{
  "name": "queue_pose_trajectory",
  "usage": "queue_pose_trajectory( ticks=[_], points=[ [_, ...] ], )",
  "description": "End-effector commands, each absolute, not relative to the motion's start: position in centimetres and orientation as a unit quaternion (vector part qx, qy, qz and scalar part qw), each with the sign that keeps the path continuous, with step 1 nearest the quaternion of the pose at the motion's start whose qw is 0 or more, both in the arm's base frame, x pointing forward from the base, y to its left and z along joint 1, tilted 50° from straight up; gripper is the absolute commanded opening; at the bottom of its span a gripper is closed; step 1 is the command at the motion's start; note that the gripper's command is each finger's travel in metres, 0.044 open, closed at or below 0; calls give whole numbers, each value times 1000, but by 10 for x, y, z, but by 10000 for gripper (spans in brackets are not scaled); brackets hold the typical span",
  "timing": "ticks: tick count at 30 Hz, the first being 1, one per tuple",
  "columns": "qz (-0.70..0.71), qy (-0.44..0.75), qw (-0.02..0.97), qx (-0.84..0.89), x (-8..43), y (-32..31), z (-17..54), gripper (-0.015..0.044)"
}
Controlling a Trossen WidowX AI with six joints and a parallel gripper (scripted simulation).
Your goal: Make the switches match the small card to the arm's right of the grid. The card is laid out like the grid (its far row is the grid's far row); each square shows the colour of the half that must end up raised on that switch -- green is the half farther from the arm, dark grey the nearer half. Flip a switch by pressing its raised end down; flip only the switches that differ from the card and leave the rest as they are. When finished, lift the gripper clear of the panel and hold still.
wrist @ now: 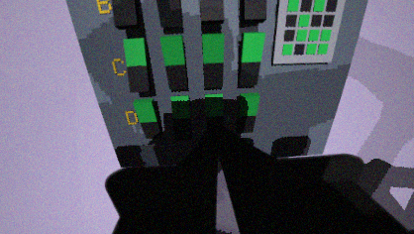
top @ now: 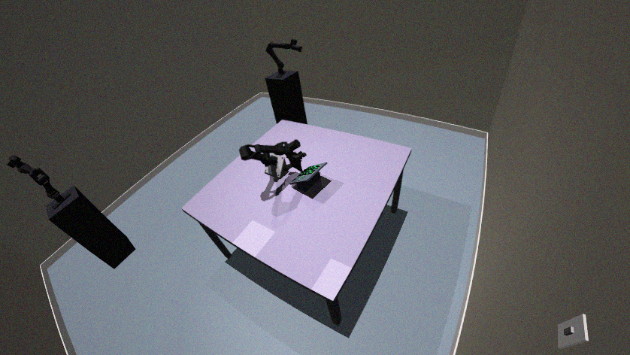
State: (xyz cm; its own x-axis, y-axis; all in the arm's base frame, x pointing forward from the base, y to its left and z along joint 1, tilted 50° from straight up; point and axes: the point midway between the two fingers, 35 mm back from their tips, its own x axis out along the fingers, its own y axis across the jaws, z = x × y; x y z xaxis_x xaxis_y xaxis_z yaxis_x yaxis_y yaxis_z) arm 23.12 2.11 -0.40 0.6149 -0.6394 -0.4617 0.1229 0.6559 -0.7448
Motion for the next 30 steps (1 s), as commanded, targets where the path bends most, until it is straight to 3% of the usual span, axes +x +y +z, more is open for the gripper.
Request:
queue_pose_trajectory(
  ticks=[1,30],
  points=[
    [-229,375,828,-348,231,21,-5,0],
    [-229,375,828,-348,233,18,-6,0]
  ],
)
